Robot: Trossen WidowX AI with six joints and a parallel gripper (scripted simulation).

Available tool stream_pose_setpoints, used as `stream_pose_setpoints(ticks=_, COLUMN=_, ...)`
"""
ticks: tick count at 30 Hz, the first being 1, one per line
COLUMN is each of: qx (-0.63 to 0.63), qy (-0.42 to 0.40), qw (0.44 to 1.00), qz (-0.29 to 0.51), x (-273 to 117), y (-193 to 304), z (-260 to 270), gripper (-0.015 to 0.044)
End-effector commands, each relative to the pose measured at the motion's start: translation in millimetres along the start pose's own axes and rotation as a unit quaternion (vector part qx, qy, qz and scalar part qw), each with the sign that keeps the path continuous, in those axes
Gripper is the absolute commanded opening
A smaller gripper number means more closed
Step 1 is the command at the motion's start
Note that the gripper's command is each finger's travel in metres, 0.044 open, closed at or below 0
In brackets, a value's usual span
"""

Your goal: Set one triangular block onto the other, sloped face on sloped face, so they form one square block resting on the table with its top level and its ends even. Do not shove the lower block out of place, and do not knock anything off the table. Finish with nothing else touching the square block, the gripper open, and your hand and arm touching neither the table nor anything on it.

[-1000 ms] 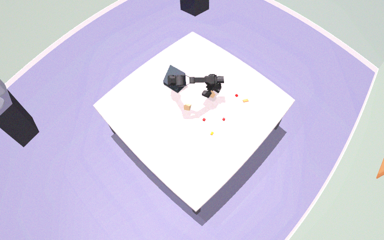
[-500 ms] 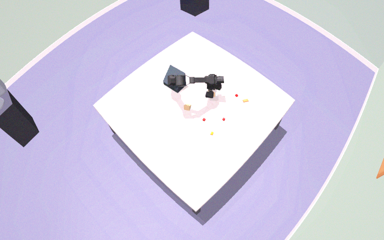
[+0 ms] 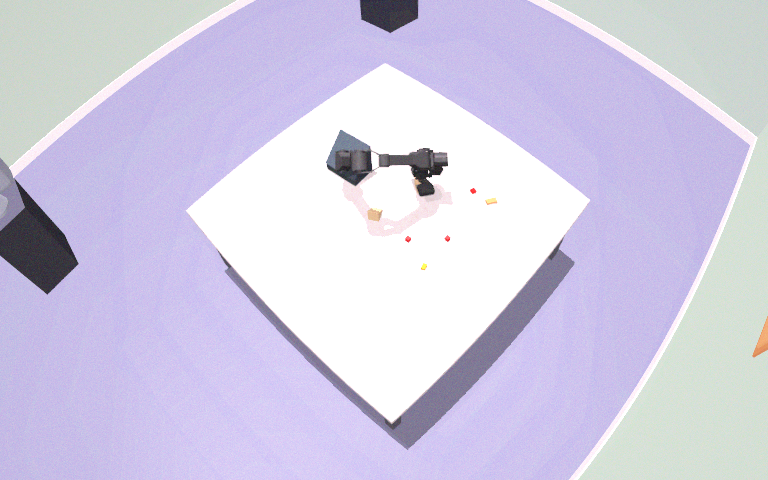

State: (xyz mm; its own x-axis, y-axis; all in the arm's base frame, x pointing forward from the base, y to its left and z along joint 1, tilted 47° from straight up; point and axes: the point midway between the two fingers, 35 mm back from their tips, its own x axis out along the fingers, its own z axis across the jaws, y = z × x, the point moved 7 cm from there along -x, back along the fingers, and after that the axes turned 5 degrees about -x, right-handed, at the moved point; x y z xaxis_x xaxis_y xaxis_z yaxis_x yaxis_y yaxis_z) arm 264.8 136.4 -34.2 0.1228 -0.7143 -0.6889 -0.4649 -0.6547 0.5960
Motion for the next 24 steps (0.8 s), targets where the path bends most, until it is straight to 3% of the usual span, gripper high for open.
stream_pose_setpoints(ticks=1, qx=-0.048, qy=-0.002, qw=0.999, qz=0.0, x=0.6, y=0.6, z=0.8, gripper=0.0)
stream_pose_setpoints(ticks=24, qx=-0.341, qy=-0.004, qw=0.94, qz=-0.001, x=0.6, y=0.6, z=0.7, gripper=0.0)
